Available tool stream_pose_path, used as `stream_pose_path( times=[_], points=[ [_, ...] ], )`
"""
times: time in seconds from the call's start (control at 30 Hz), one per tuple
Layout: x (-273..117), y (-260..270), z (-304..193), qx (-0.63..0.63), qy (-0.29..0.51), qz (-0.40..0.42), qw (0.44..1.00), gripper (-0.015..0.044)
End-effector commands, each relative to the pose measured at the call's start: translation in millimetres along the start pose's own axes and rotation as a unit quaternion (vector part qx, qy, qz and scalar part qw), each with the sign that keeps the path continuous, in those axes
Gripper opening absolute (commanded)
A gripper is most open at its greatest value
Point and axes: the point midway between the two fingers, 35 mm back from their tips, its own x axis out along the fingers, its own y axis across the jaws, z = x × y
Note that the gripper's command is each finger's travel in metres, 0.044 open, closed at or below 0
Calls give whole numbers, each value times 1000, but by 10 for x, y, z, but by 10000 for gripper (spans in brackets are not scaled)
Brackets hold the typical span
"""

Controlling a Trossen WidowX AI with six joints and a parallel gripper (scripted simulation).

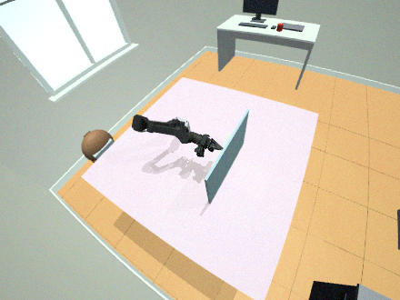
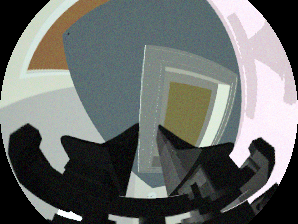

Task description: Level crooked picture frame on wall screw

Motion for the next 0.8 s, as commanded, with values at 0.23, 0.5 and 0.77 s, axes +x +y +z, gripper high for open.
stream_pose_path(
  times=[0.23,0.5,0.77],
  points=[
    [3,24,-22,-1,1,5,1000,0],
    [3,18,-29,-1,1,5,1000,0],
    [3,22,-57,-1,1,5,1000,0]
  ],
)
